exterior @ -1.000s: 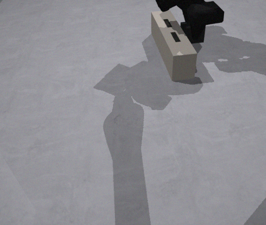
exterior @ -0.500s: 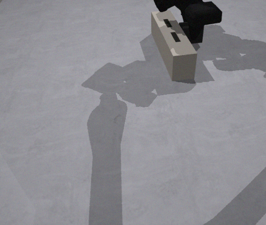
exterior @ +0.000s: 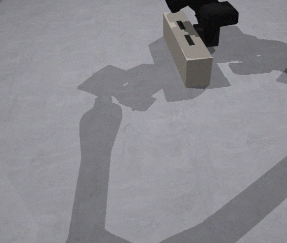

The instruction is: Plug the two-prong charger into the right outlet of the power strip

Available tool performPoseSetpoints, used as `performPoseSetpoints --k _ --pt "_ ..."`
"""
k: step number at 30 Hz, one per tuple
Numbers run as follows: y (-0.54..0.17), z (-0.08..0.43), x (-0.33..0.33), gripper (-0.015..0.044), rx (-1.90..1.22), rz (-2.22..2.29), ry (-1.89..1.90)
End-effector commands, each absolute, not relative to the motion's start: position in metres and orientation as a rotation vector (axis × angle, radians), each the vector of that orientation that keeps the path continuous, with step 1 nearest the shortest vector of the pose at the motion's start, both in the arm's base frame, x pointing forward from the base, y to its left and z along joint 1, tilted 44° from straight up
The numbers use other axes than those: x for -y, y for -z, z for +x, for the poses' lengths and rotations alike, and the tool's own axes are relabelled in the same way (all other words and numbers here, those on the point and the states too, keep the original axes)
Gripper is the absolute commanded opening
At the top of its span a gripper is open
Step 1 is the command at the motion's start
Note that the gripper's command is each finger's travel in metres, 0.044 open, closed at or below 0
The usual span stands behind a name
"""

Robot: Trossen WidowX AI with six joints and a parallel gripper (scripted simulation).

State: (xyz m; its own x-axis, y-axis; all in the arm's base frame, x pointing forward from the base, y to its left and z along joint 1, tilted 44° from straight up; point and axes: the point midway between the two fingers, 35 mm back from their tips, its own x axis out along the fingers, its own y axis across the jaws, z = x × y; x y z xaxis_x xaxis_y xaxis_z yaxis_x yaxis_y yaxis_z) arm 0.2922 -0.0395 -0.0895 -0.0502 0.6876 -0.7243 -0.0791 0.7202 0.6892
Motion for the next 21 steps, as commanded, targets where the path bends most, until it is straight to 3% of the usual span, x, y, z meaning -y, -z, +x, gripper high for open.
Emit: performPoseSetpoints --k 1,21 --pt "0.0888 0.2998 0.0392 0.0 -1.488 0.513 -0.671" --pt "0.0888 0.3078 0.038 0.0 -1.487 0.513 -0.671"
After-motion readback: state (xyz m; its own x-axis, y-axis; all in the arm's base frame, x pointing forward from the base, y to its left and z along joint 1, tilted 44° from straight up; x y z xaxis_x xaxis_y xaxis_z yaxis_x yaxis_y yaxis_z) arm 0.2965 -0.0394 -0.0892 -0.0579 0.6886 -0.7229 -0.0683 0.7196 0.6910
